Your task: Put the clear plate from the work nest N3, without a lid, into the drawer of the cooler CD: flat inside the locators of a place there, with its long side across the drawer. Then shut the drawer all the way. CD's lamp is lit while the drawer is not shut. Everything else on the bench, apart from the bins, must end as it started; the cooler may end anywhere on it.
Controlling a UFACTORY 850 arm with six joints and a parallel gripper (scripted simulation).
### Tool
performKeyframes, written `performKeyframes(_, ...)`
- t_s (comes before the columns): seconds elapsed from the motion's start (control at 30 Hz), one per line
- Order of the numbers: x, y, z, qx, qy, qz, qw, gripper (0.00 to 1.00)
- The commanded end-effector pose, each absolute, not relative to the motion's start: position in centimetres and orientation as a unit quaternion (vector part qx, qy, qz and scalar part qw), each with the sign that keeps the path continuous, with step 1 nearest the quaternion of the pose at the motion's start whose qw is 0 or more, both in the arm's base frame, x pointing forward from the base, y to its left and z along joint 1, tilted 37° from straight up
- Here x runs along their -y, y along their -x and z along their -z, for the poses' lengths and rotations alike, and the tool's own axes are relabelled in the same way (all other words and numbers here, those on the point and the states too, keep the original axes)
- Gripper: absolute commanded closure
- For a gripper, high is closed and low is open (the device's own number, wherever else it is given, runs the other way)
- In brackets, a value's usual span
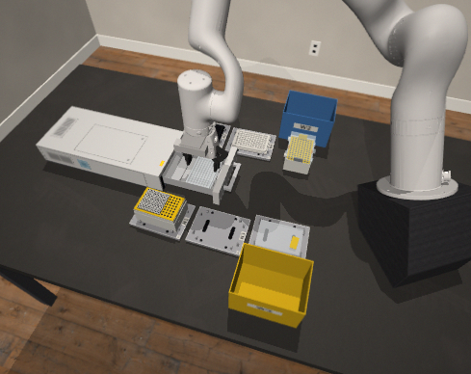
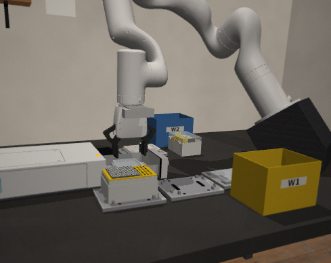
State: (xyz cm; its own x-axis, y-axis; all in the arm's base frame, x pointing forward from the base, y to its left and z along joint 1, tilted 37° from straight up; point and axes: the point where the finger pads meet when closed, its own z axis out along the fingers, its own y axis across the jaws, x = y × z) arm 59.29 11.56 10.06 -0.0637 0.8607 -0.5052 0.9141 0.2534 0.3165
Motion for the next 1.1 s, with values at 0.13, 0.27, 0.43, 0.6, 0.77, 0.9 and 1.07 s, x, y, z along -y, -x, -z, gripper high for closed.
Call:
performKeyframes(0.13, -12.3, -58.8, -11.3, -0.728, -0.609, 0.042, 0.311, 0.00)
performKeyframes(0.27, -12.5, -58.6, -11.7, -0.728, -0.609, 0.042, 0.311, 0.00)
performKeyframes(0.43, -12.8, -58.3, -12.2, -0.728, -0.609, 0.042, 0.311, 0.00)
performKeyframes(0.6, -13.1, -58.0, -12.9, -0.728, -0.609, 0.042, 0.311, 0.00)
performKeyframes(0.77, -13.5, -57.6, -13.6, -0.728, -0.609, 0.042, 0.311, 0.00)
performKeyframes(0.9, -13.7, -57.5, -13.8, -0.728, -0.609, 0.042, 0.311, 0.00)
performKeyframes(1.07, -14.0, -57.2, -14.5, -0.728, -0.609, 0.042, 0.311, 0.00)
